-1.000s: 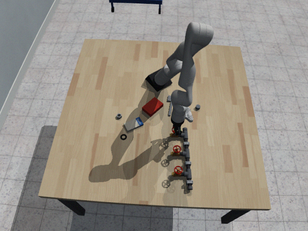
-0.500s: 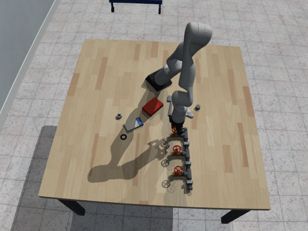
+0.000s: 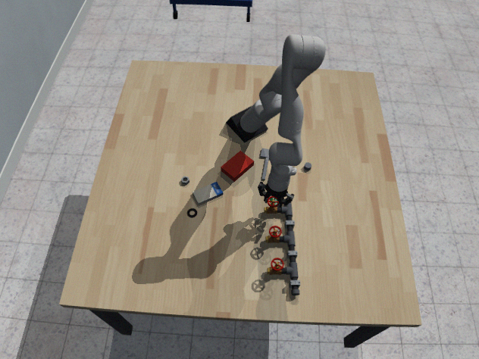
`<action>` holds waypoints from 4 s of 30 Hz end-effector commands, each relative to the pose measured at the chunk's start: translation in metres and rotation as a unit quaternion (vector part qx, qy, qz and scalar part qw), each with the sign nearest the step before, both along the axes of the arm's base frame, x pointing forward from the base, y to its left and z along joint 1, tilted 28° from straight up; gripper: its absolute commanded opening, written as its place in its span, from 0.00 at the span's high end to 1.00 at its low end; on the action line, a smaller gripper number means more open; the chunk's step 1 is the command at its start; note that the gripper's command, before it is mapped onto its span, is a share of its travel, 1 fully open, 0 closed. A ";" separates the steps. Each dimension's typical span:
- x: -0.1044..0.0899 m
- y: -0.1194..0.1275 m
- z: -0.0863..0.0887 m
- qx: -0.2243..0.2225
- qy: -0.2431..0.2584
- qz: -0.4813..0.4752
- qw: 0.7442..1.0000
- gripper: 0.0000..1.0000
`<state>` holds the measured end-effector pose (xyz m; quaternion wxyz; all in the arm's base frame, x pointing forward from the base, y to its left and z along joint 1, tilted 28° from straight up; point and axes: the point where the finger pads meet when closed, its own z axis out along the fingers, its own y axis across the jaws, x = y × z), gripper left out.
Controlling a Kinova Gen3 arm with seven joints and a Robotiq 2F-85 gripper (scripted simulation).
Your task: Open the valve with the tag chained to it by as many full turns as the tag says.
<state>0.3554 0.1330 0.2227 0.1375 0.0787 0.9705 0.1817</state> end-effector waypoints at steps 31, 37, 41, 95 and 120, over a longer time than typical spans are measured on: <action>0.000 0.000 0.000 -0.203 -0.253 0.639 0.698 0.48; 0.000 0.000 0.000 -0.213 -0.264 0.669 0.661 0.48; 0.000 0.000 0.000 -0.221 -0.272 0.689 0.635 0.48; 0.000 0.000 0.000 -0.222 -0.273 0.692 0.630 0.00; 0.000 0.000 0.000 -0.143 -0.188 0.471 0.850 0.00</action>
